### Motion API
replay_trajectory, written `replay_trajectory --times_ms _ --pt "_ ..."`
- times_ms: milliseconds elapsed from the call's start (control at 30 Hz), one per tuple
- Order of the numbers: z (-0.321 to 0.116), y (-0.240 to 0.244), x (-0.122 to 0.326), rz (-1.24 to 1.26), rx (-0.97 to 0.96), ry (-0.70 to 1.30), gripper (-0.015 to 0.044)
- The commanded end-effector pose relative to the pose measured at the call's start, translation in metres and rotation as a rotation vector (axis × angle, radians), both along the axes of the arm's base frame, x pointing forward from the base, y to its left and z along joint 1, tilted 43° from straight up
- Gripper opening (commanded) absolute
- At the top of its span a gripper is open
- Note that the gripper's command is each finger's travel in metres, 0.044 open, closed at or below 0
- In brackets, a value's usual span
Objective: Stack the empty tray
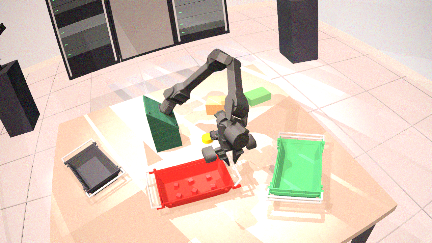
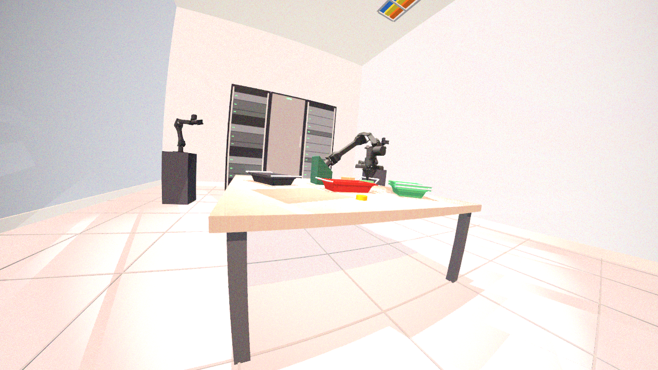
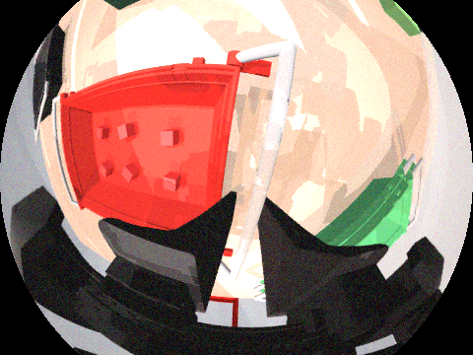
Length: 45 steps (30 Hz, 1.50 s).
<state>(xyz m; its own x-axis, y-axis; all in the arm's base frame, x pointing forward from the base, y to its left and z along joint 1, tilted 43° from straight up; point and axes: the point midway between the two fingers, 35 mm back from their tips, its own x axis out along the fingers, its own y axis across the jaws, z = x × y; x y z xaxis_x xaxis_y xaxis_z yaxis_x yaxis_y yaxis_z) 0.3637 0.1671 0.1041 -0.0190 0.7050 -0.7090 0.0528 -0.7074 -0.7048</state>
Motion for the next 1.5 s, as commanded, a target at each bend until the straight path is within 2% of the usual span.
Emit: replay_trajectory --times_ms 0,400,733,1467 --pt "-0.011 -0.015 0.001 -0.008 -0.024 0.006 0.0082" --pt "-0.053 -0.029 0.003 -0.008 -0.024 0.007 0.0082" --pt "-0.017 -0.056 0.004 -0.024 -0.046 -0.043 0.0082" --pt "-0.023 -0.053 0.003 -0.028 -0.04 -0.027 0.0082"
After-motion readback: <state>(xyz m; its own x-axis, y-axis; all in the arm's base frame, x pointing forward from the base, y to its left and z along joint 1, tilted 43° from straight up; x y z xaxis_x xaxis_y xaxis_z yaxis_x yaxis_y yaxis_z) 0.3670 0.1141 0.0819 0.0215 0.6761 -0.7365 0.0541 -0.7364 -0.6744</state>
